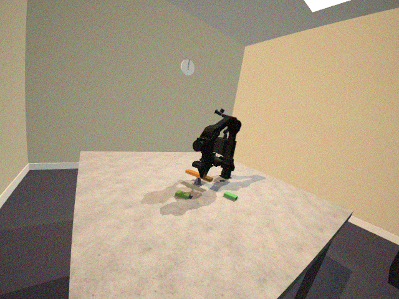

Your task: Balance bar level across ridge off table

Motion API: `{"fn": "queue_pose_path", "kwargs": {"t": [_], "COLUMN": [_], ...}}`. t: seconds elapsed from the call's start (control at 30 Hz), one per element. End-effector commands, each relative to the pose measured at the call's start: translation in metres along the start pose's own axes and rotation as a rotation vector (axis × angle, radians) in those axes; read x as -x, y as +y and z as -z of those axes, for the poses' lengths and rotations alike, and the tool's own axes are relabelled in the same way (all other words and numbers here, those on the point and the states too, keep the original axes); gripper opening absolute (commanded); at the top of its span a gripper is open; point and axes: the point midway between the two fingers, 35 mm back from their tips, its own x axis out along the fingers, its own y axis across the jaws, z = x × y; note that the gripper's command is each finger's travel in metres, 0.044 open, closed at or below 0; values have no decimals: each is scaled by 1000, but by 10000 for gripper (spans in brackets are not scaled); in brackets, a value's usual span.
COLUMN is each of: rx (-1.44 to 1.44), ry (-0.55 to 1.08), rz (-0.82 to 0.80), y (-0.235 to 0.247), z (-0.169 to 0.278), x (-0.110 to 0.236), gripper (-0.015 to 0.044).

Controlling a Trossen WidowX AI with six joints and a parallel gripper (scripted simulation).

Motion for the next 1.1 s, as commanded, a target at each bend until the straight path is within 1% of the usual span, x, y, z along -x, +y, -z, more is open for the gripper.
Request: {"fn": "queue_pose_path", "kwargs": {"t": [0.0,0.03,0.4,0.7,0.73,0.83,0.9,1.07], "rx": [0,0,0,0,0,0,0,0], "ry": [0,0,0,0,0,0,0,0], "rz": [0,0,0,0,0,0,0,0], "y": [0,0,0,0,0,0,-3,-3], "z": [0,0,0,0,0,0,0,0], "x": [0,0,0,0,0,2,18,82], "gripper": [173,185,185,421,440,440,440,440]}}
